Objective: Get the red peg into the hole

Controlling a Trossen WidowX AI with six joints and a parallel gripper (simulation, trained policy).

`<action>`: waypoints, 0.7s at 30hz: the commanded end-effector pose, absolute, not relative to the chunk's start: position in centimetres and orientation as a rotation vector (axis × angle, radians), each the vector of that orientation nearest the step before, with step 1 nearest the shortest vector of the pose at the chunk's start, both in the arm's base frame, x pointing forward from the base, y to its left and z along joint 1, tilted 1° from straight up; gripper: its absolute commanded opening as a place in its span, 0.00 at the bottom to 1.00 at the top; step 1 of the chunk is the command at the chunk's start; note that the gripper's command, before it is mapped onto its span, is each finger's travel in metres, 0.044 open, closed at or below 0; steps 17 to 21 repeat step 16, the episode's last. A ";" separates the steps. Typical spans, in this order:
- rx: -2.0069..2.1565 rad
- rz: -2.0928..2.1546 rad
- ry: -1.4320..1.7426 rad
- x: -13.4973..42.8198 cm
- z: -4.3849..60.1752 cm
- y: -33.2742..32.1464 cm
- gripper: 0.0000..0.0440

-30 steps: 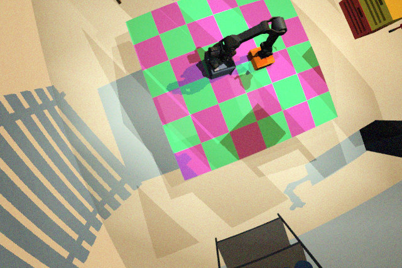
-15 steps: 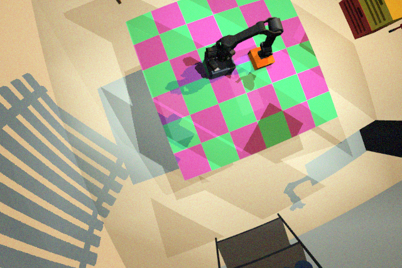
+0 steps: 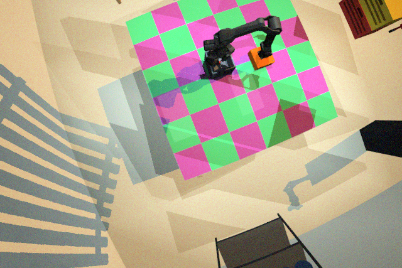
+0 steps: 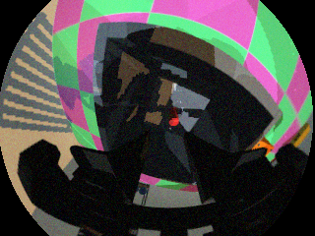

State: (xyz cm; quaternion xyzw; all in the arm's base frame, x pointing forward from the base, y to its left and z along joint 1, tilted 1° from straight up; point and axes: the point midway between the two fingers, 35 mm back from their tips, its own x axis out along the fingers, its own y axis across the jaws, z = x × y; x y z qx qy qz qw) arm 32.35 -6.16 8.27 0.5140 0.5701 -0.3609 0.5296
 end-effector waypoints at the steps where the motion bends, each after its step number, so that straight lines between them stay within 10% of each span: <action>1: 1.261 -0.838 1.369 32.6 8.9 -6.3 0.51; 21: 1.331 -0.743 1.329 34.0 11.6 -7.6 0.39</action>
